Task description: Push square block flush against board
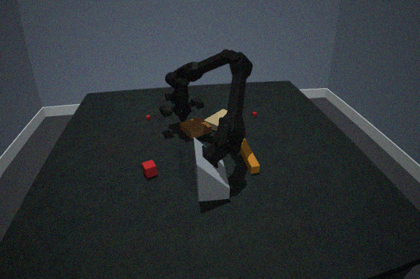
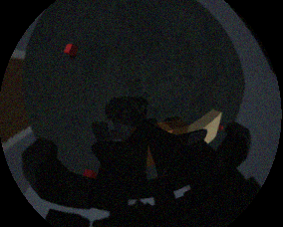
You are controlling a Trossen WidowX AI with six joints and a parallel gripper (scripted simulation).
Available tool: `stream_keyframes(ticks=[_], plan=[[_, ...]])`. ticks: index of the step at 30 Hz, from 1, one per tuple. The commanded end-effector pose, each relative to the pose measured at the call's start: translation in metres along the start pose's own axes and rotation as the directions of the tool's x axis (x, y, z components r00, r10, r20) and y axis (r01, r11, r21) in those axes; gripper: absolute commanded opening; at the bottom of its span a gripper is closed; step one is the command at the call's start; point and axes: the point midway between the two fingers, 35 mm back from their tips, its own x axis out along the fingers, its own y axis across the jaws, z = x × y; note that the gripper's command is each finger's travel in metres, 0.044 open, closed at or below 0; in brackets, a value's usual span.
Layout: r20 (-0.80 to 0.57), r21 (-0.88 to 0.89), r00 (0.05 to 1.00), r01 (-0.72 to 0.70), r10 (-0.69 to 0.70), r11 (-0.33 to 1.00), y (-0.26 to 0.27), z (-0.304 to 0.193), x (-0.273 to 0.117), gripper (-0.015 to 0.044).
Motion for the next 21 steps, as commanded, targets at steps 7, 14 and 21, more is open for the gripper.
stream_keyframes(ticks=[7, 14, 21], plan=[[-0.022, -0.007, 1.0, -0.001, 0.001, 1.0, 0.0, -0.016, 0.005, 0.0], [-0.022, -0.006, 1.0, -0.001, 0.001, 1.0, 0.0, -0.006, 0.005, 0.0], [-0.021, -0.005, 1.0, -0.001, 0.001, 1.0, 0.0, 0.006, 0.005, 0.0]])
